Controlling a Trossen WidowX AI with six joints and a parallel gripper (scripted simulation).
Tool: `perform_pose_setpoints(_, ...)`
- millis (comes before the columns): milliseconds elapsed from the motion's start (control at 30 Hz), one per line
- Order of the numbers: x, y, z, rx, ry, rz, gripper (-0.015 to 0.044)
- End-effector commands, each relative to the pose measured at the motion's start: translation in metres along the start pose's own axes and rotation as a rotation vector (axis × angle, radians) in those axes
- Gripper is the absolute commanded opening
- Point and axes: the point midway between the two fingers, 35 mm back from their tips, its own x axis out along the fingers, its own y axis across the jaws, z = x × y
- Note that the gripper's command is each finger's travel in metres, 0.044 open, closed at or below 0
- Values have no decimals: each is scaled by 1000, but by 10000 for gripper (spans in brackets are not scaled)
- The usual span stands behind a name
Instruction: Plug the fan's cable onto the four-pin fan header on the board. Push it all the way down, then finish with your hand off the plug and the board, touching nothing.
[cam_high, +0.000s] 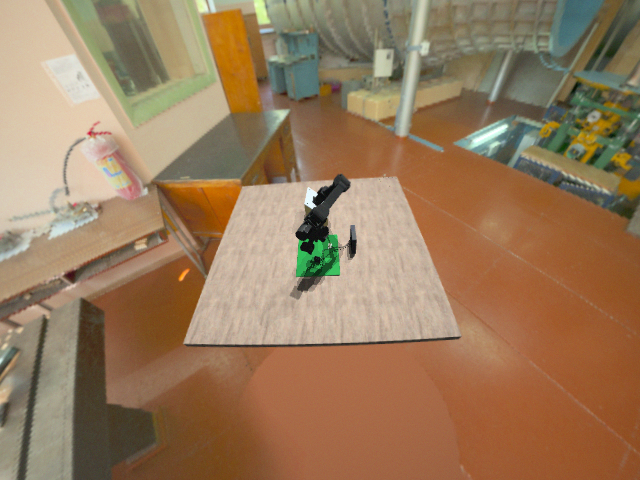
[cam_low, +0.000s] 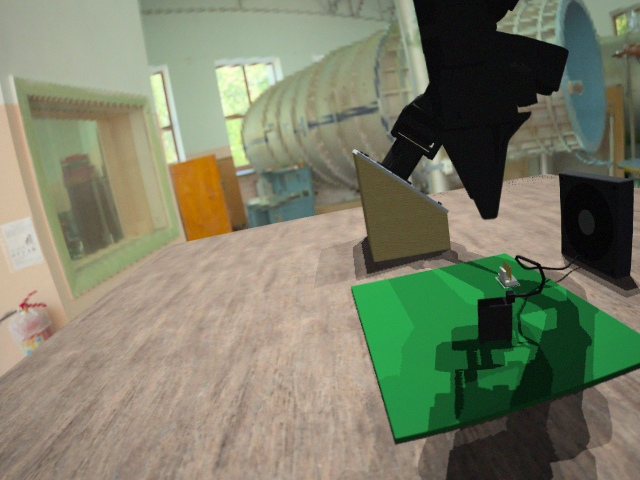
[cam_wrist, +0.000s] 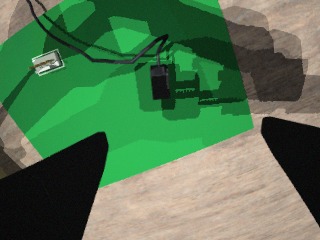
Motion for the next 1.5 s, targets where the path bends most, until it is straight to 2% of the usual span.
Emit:
perform_pose_setpoints(0, 47, 7, 2, 7, -6, 27, 440)
perform_pose_setpoints(100, 69, 11, 2, 7, -8, 28, 440)
perform_pose_setpoints(1400, 119, 12, 3, 7, -10, 29, 440)
perform_pose_setpoints(1467, 117, 11, 4, -1, -7, 25, 387)
